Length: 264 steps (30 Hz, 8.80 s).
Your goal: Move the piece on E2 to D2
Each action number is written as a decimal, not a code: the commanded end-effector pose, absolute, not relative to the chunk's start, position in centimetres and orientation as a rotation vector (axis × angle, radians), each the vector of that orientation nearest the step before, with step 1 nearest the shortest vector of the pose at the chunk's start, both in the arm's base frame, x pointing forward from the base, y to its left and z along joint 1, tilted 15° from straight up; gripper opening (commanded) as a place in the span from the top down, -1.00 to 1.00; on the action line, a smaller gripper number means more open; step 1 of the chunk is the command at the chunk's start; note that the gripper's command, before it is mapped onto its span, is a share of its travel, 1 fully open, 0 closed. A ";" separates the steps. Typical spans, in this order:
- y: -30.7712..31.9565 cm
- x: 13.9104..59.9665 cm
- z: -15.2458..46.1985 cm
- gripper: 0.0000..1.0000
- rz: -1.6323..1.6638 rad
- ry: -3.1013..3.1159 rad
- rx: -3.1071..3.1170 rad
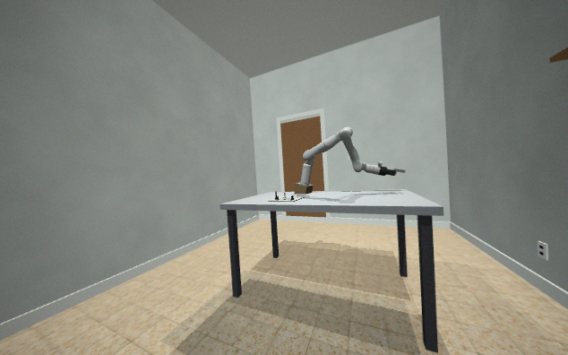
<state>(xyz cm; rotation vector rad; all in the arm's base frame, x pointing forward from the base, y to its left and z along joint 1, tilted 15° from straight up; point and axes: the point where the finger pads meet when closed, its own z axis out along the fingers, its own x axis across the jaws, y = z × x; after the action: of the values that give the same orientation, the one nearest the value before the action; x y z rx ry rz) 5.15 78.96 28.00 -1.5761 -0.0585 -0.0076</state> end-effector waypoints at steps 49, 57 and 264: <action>76.0 32.5 31.3 -1.00 -0.270 0.074 -1.348; 71.7 42.3 32.0 -1.00 -0.371 0.083 -1.273; 4.1 68.7 11.8 -1.00 -0.611 -0.185 -1.551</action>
<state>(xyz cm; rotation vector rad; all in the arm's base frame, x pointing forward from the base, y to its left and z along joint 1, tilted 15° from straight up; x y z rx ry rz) 68.67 4.85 11.80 -1.5510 -0.1901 -0.6033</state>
